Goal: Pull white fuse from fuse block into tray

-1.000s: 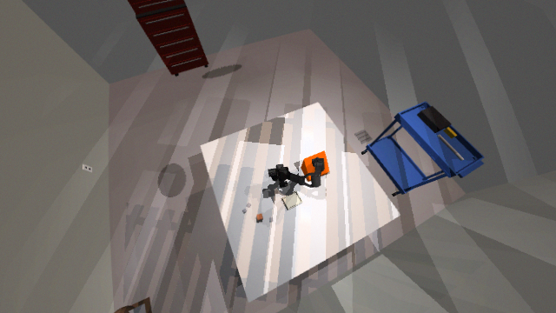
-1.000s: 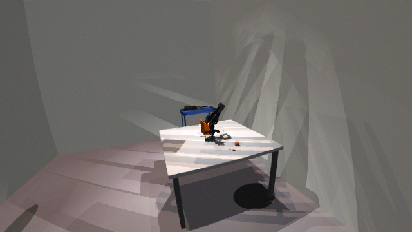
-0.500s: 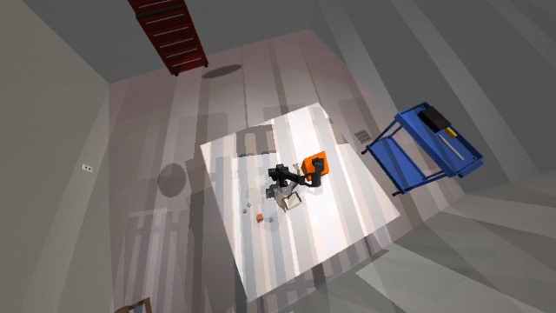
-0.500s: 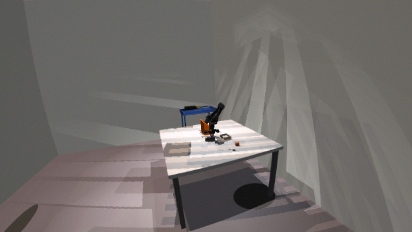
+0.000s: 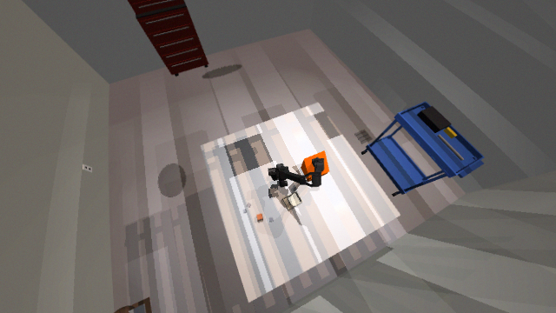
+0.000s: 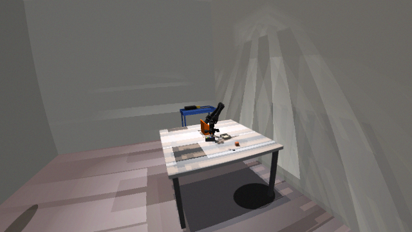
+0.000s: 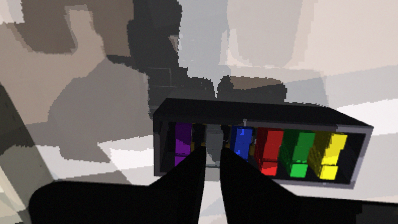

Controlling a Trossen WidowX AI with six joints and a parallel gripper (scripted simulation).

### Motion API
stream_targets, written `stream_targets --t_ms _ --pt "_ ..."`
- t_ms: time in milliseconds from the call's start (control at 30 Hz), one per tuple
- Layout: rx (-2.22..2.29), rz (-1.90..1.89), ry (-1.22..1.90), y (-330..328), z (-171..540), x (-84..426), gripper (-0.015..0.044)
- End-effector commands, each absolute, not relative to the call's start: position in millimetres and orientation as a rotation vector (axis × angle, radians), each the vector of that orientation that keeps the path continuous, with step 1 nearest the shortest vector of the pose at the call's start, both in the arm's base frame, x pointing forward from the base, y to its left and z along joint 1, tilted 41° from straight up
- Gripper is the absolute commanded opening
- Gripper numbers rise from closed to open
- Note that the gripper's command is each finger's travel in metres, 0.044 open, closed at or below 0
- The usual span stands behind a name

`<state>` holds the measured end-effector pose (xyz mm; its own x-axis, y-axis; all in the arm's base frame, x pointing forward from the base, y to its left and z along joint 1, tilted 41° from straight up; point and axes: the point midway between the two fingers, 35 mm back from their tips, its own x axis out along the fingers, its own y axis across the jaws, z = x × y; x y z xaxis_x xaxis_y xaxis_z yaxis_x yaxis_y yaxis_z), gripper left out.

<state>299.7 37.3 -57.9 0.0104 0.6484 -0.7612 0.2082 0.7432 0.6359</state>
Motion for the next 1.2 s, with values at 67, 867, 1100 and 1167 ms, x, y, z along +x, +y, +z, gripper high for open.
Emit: stream_targets --t_ms 67,867,1100,1167 --pt "0.712 0.395 1.554 34 -55 300 0.0000" --pt "0.714 0.394 1.554 27 -47 300 0.0000" --pt "0.714 0.394 1.554 25 -44 300 0.0000" --pt "0.715 0.394 1.554 24 -43 300 0.0000"
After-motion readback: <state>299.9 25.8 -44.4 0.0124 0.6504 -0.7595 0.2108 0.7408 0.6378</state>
